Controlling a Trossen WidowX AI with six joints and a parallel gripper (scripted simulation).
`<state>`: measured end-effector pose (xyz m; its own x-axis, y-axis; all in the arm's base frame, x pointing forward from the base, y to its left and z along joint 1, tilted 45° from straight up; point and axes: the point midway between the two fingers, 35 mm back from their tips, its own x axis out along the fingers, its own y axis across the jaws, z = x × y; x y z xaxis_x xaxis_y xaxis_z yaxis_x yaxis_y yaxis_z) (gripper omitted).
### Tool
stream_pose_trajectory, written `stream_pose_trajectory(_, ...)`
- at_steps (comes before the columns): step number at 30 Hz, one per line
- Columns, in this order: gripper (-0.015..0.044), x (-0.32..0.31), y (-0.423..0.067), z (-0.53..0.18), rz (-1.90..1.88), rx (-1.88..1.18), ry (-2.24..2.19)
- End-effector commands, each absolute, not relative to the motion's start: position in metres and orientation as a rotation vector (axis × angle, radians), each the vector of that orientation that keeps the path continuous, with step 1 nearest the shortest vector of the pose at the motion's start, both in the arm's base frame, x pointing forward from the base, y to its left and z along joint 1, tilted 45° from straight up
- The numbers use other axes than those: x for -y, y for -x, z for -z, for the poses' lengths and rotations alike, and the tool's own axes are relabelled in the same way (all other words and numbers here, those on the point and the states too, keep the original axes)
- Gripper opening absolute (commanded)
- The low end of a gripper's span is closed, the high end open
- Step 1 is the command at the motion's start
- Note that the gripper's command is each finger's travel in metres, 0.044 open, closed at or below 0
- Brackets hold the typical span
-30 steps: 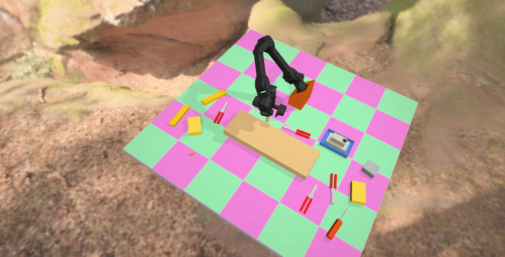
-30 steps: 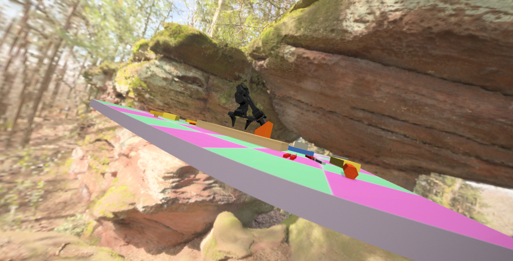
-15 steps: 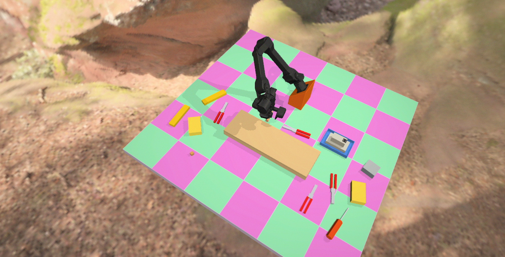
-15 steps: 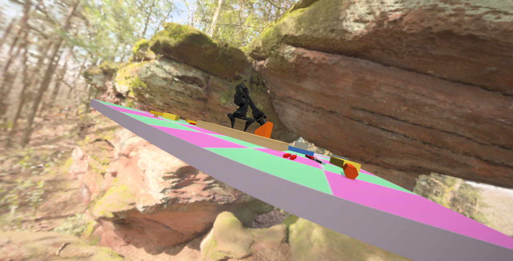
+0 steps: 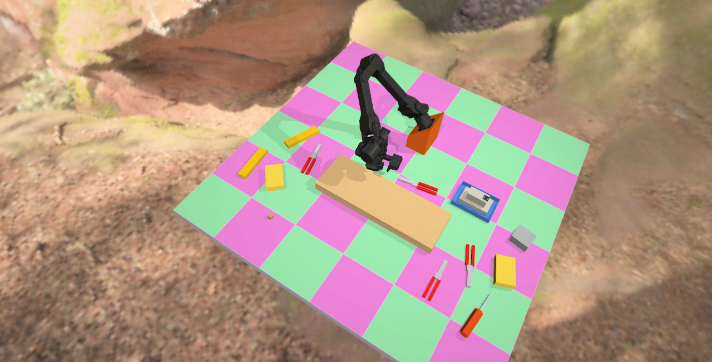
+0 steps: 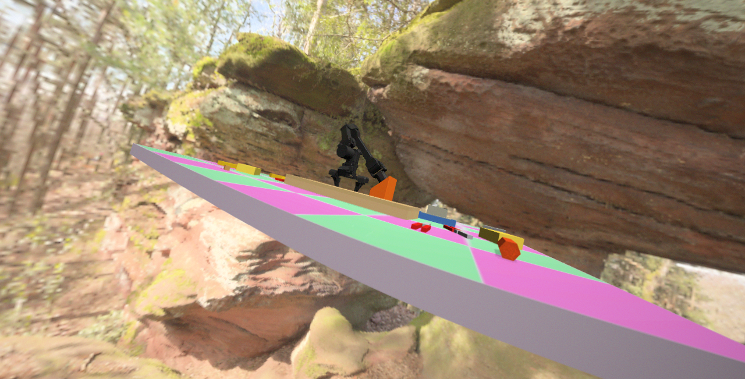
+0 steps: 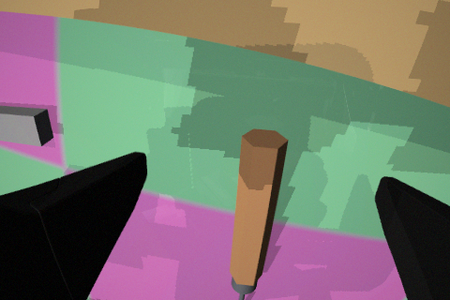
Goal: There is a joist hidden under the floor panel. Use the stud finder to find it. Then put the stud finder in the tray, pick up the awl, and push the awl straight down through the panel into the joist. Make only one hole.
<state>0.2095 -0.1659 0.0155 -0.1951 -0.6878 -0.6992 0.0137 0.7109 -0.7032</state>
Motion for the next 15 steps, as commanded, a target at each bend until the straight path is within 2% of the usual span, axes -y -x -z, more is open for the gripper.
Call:
stream_pose_trajectory(1, 0.044, 0.1714, -0.2045, -0.0093, 0.693, -1.676, 0.559)
stream_pose_trajectory(9, 0.044, 0.1742, -0.2035, -0.0068, 0.693, -1.677, 0.56)
stream_pose_trajectory(15, 0.0283, 0.1742, -0.2035, -0.0068, 0.693, -1.677, 0.56)
